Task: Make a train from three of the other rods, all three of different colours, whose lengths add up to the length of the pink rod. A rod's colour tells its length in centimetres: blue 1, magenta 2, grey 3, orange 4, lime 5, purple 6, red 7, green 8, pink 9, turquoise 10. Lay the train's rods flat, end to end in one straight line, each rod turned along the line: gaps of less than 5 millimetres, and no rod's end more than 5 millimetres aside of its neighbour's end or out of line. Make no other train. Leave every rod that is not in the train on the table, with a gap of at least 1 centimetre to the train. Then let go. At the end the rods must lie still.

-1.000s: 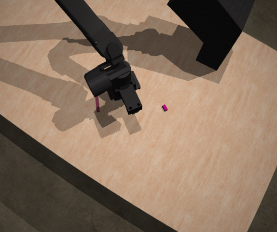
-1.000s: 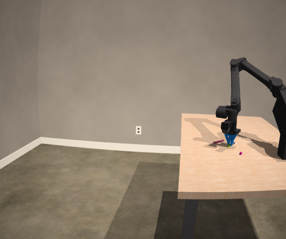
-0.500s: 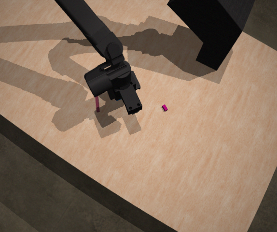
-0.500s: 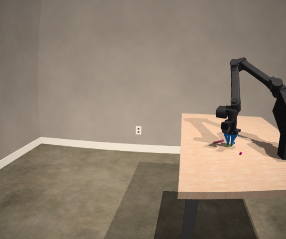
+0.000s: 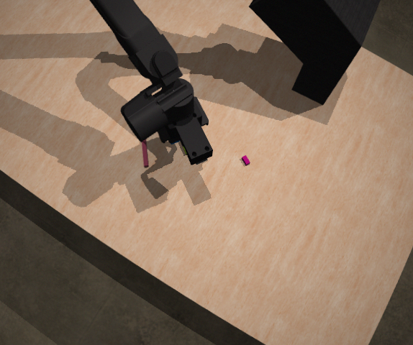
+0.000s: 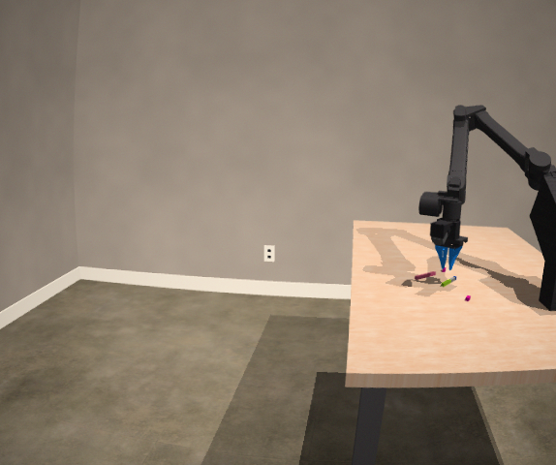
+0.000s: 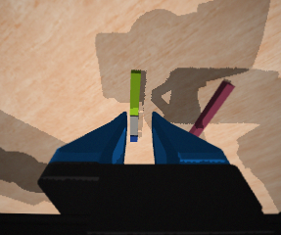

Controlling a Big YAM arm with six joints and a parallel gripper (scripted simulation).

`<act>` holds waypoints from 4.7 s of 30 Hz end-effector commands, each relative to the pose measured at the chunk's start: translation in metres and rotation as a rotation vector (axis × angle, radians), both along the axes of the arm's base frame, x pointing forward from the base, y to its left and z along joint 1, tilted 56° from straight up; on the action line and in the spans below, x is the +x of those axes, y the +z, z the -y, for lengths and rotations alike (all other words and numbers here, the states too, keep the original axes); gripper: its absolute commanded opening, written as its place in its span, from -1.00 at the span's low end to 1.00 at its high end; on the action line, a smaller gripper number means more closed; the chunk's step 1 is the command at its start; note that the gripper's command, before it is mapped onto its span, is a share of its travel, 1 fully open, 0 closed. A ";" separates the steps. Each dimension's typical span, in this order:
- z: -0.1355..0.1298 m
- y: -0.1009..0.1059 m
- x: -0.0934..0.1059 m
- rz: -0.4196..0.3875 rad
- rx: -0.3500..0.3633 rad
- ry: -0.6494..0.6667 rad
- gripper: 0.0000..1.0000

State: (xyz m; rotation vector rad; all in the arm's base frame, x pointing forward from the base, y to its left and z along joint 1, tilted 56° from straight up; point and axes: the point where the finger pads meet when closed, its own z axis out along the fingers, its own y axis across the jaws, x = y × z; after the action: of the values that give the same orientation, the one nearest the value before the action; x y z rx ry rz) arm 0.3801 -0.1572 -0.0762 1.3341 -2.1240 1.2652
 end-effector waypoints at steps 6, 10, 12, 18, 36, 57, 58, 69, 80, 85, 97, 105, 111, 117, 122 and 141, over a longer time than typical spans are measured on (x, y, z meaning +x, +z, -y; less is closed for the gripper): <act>-0.032 0.020 -0.001 0.038 0.011 -0.003 -0.53; -0.044 0.029 -0.001 0.044 0.013 -0.003 -0.53; -0.047 0.032 0.000 0.048 0.014 -0.003 -0.53; -0.039 0.024 -0.011 0.021 0.012 -0.029 1.00; -0.041 0.025 -0.009 0.024 0.012 -0.021 1.00; -0.097 0.066 -0.006 0.057 0.020 -0.003 1.00; -0.102 0.070 -0.007 0.058 0.021 -0.003 1.00; -0.118 0.083 -0.023 0.031 0.015 -0.041 1.00; -0.125 0.082 -0.021 0.041 0.019 -0.020 1.00; -0.125 0.082 -0.021 0.039 0.019 -0.018 1.00; -0.125 0.082 -0.021 0.039 0.019 -0.018 1.00; -0.125 0.082 -0.021 0.039 0.019 -0.018 1.00; -0.125 0.082 -0.021 0.039 0.019 -0.018 1.00; -0.125 0.082 -0.021 0.039 0.019 -0.018 1.00; -0.125 0.082 -0.021 0.039 0.019 -0.018 1.00; -0.125 0.082 -0.021 0.039 0.019 -0.018 1.00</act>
State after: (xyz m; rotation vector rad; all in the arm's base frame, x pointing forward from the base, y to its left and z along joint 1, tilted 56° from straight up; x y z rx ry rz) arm 0.3529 -0.0379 0.0044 1.3022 -2.1531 1.2627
